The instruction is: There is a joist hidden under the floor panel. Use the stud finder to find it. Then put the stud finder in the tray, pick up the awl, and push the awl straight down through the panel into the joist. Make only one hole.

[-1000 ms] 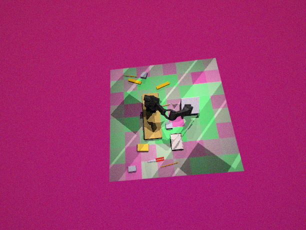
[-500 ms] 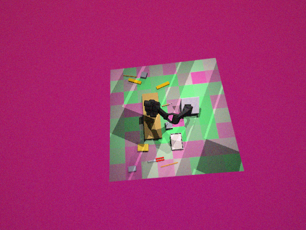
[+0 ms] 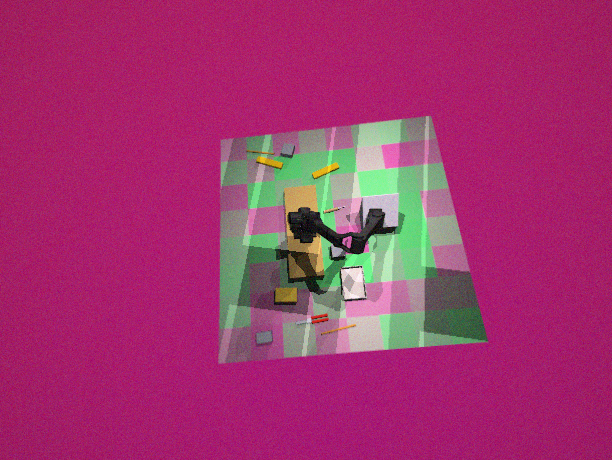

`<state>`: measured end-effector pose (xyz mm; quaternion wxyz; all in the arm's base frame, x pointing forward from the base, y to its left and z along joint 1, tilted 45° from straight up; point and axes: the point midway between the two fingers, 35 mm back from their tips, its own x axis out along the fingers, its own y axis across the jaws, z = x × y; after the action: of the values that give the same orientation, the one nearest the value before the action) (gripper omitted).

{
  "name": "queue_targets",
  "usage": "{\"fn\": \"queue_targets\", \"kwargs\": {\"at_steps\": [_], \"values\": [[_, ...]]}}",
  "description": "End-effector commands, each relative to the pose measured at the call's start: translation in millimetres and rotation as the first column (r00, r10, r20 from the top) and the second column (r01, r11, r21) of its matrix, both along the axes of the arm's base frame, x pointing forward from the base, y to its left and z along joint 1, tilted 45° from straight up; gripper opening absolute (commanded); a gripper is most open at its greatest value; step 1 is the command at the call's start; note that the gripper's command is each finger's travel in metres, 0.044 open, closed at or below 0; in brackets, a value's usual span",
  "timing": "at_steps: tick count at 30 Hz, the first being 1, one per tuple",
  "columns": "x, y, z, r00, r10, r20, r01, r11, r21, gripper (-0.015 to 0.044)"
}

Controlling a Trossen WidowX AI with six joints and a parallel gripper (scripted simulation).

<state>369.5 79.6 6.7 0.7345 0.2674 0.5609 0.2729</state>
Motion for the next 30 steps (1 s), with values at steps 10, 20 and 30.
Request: {"fn": "queue_targets", "kwargs": {"at_steps": [10, 20, 30], "values": [[-6.0, 30.8, 29.3, 1.0, 0.006, 0.002, -0.006, 1.0, 0.003, 0.0], [-9.0, 52.6, 51.1, 1.0, 0.006, 0.001, -0.006, 1.0, 0.005, 0.0], [-12.0, 74.4, 73.0, 1.0, 0.006, 0.002, -0.006, 1.0, 0.006, 0.0]]}}
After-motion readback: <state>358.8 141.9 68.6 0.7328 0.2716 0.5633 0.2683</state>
